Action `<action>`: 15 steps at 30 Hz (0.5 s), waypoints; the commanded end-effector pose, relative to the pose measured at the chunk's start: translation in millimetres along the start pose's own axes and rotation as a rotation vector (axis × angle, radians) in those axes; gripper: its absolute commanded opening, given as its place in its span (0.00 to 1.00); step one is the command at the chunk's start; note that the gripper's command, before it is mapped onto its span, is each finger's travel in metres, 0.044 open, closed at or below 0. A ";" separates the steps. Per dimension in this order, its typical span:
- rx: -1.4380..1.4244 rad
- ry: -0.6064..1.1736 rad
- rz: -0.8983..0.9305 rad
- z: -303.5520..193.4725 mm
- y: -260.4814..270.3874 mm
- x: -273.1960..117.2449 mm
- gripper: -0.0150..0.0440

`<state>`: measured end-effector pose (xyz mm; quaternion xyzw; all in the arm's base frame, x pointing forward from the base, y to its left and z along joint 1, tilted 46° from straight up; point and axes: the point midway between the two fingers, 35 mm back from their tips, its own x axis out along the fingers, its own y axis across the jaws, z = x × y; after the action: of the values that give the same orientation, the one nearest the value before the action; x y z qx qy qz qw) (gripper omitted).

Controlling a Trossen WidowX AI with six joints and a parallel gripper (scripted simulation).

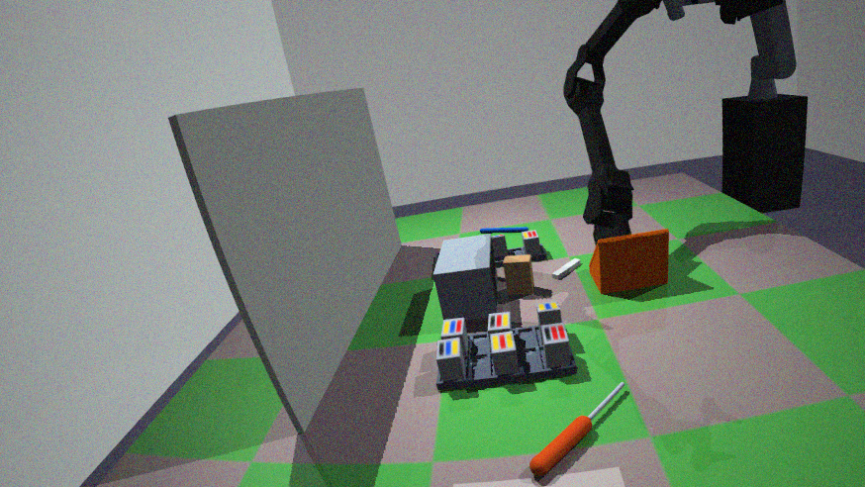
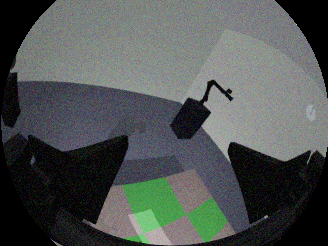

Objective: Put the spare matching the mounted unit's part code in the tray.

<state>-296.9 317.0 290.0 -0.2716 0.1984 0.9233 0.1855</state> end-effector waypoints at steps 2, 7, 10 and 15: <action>0.231 0.062 -0.227 -26.7 -86.5 -20.8 1.00; 0.426 0.112 -0.416 -60.0 -153.8 -50.3 1.00; 0.545 0.142 -0.526 -84.1 -189.4 -72.5 1.00; 0.746 0.191 -0.704 -130.2 -239.4 -115.8 1.00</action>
<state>-99.3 426.5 210.1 -0.3189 0.3846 0.7150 0.4890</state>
